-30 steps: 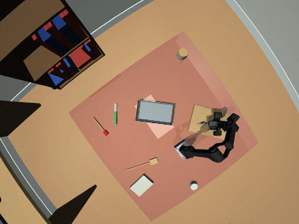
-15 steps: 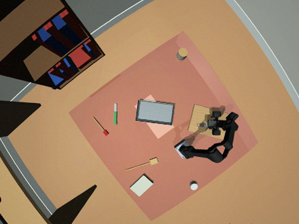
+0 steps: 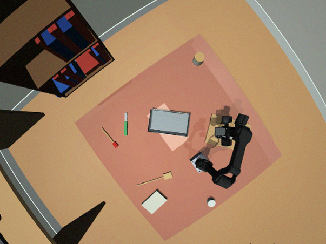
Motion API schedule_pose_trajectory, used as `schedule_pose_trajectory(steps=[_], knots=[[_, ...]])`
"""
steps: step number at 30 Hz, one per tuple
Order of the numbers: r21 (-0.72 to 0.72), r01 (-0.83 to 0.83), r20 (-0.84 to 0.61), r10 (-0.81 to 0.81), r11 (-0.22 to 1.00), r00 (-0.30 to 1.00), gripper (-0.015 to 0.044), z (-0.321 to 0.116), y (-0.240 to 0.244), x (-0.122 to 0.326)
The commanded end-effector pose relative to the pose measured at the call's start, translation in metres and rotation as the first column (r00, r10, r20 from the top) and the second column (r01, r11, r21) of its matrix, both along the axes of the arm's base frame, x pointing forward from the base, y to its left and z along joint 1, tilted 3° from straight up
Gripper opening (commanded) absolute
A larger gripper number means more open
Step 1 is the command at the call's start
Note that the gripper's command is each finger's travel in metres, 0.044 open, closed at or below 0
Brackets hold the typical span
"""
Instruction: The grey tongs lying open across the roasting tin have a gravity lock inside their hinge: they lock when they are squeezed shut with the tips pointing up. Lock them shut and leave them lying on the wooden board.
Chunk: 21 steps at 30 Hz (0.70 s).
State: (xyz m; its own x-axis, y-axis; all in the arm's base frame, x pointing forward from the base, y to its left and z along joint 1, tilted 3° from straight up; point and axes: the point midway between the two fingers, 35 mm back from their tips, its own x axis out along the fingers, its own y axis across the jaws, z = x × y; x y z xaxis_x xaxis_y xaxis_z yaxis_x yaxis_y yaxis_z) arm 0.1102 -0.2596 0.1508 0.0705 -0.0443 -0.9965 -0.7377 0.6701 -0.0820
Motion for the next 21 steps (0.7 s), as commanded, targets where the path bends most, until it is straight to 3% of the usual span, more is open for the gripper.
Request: schedule_pose_trajectory(steps=[1,6,21], knots=[[-0.002,0.005,-0.003,-0.005,1.0,1.0,0.044,0.011,0.002,0.0],[-0.01,-0.006,0.003,0.006,1.0,1.0,0.044,0.046,0.004,-0.005],[-0.01,-0.006,0.003,0.006,1.0,1.0,0.044,0.048,0.004,-0.005]])
